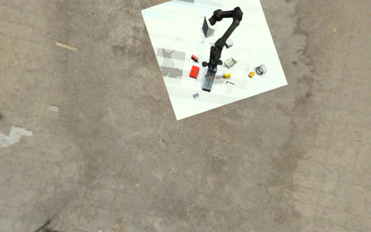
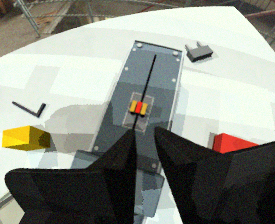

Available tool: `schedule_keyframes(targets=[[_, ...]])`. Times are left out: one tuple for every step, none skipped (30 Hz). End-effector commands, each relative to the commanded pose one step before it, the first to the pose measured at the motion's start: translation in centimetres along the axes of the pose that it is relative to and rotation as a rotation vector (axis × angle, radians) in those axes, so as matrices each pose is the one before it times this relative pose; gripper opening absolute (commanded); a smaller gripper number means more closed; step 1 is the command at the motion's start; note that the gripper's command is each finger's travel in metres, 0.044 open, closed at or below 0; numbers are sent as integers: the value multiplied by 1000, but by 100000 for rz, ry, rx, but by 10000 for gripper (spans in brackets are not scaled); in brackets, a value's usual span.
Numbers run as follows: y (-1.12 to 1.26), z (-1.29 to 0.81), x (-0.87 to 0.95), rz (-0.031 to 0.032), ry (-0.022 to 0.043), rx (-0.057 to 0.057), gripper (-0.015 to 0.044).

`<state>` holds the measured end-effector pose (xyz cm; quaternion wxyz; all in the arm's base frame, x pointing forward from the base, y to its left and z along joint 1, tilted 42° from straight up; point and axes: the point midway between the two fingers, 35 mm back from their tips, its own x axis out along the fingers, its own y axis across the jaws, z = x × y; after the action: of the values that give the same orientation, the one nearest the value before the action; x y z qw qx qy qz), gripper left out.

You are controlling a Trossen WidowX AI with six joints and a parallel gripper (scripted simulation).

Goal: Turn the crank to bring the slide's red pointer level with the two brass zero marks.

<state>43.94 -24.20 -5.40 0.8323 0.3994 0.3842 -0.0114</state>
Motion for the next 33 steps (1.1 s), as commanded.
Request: schedule_keyframes(targets=[[-11, 1, 0, -69, -8, -18, 157], [0, 0, 0, 0, 0, 0, 184], [0, 0, 0, 0, 0, 0, 210], [0, 0, 0, 0, 0, 0, 236], [0, 0, 0, 0, 0, 0, 263], [0, 0, 0, 0, 0, 0, 289], [0, 0, 0, 0, 0, 0, 315], [0, 0, 0, 0, 0, 0, 341], [0, 0, 0, 0, 0, 0, 368], [0, 0, 0, 0, 0, 0, 394], [0, 0, 0, 0, 0, 0, 420], [0, 0, 0, 0, 0, 0, 440], [0, 0, 0, 0, 0, 0, 440], [0, 0, 0, 0, 0, 0, 414], [0, 0, 0, 0, 0, 0, 387], [0, 0, 0, 0, 0, 0, 361], [0, 0, 0, 0, 0, 0, 335], [0, 0, 0, 0, 0, 0, 309], [0, 0, 0, 0, 0, 0, 282], [0, 0, 0, 0, 0, 0, 256], [0, 0, 0, 0, 0, 0, 230], [0, 0, 0, 0, 0, 0, 204], [0, 0, 0, 0, 0, 0, 177], [0, 0, 0, 0, 0, 0, 151], [0, 0, 0, 0, 0, 0, 125], [0, 0, 0, 0, 0, 0, 99], [0, 0, 0, 0, 0, 0, 72], [0, 0, 0, 0, 0, 0, 46], [0, 0, 0, 0, 0, 0, 20], [0, 0, 0, 0, 0, 0, 0], [0, 0, 0, 0, 0, 0, 0], [0, 0, 0, 0, 0, 0, 0], [0, 0, 0, 0, 0, 0, 0]])
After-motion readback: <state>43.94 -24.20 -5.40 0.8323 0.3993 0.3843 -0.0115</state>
